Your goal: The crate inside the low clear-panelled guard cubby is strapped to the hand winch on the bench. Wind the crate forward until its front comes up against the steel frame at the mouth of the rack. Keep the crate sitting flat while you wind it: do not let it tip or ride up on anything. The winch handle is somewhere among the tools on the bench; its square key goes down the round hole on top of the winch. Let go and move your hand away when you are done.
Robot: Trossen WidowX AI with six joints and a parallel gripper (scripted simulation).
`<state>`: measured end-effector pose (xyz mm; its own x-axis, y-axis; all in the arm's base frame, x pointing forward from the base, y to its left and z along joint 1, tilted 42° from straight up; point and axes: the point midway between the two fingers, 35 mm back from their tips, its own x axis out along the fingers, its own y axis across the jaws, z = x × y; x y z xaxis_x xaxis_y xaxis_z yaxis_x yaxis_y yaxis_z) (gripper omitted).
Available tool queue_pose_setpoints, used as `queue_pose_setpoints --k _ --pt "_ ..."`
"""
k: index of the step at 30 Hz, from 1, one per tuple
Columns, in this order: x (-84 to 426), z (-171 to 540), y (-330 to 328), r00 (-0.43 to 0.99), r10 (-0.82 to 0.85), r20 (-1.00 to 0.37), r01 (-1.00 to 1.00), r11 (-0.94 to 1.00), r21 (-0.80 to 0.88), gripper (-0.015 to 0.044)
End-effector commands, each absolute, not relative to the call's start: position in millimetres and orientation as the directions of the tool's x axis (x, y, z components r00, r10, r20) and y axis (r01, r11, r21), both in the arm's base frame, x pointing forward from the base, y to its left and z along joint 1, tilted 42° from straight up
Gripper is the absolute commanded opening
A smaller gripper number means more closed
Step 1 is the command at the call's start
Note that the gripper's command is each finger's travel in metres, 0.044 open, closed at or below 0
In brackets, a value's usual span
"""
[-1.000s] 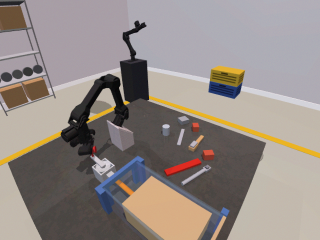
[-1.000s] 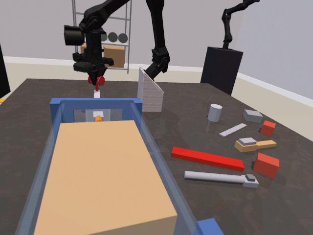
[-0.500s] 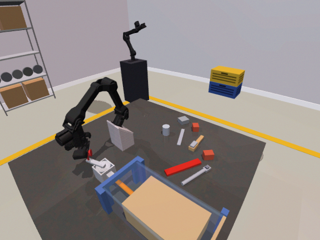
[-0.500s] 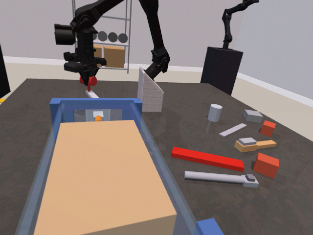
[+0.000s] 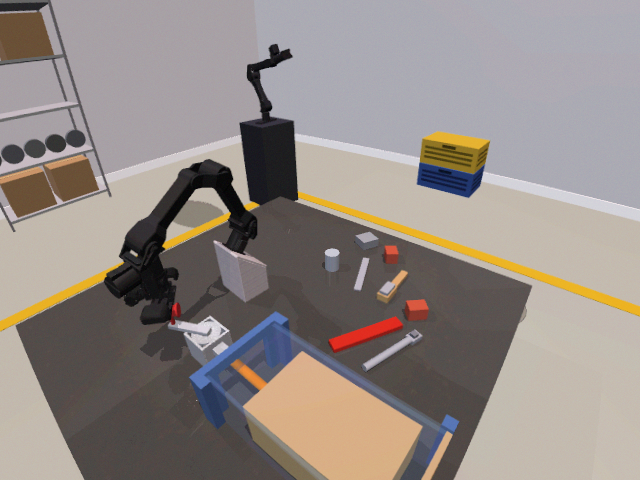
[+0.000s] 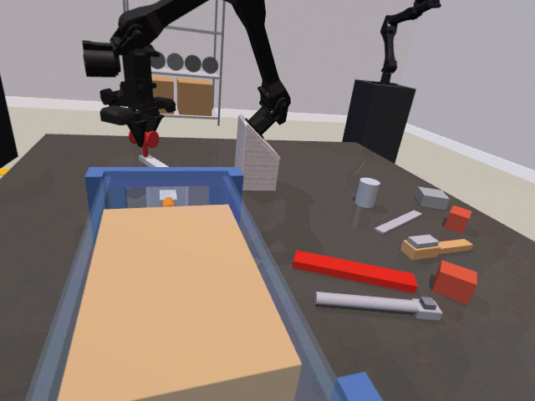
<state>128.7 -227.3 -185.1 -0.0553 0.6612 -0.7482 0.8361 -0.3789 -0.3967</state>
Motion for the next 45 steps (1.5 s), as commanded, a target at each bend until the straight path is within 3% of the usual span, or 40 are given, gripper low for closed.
queue_pose_setpoints --k 1,45 --pt "147 -199 -237 -0.020 0.638 -0.770 0.847 -0.398 -0.352 0.0000" --pt "209 -213 -253 -0.016 0.638 -0.770 0.849 -0.398 -0.347 0.0000"
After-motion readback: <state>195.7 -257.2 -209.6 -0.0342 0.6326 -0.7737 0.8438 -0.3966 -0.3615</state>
